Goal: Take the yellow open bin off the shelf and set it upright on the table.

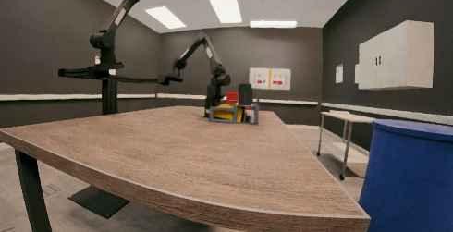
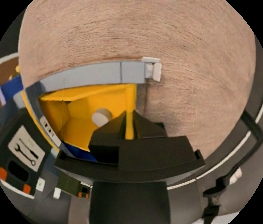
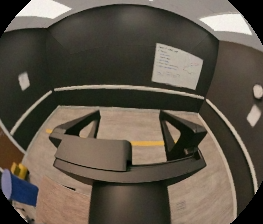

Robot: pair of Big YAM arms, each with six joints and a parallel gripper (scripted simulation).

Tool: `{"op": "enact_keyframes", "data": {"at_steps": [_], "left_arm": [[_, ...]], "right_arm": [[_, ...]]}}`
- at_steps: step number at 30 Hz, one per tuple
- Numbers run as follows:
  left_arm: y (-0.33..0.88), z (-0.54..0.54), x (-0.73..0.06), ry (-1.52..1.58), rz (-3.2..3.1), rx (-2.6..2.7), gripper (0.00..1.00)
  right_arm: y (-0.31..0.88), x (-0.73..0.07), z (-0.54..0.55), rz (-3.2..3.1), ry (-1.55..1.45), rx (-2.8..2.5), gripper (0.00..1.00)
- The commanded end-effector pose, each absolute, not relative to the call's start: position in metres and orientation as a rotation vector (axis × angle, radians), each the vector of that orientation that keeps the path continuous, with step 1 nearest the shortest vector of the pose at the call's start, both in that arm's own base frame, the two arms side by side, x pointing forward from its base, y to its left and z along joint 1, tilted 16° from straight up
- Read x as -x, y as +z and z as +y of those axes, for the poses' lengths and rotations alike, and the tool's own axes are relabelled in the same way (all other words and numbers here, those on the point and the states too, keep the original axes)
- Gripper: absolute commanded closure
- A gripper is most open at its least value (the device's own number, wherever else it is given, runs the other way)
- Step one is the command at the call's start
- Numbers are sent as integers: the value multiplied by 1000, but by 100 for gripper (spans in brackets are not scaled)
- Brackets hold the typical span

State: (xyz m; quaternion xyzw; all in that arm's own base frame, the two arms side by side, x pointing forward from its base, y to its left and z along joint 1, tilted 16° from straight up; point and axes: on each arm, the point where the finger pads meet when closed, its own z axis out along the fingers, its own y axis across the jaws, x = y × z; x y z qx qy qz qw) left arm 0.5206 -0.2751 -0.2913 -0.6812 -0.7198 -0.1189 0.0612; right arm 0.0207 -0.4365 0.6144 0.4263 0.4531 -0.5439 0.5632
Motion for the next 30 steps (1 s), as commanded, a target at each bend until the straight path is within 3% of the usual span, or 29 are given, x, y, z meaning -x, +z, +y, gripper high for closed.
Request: {"op": "enact_keyframes", "data": {"at_steps": [1,30], "left_arm": [[-261,-305,-531,-393,-2217,2119,100],[-270,-308,-463,-382,-2217,2119,100]], "right_arm": [[626,-17,-427,1024,-1291,-983,0],[626,-17,-427,1024,-1291,-983,0]]}}
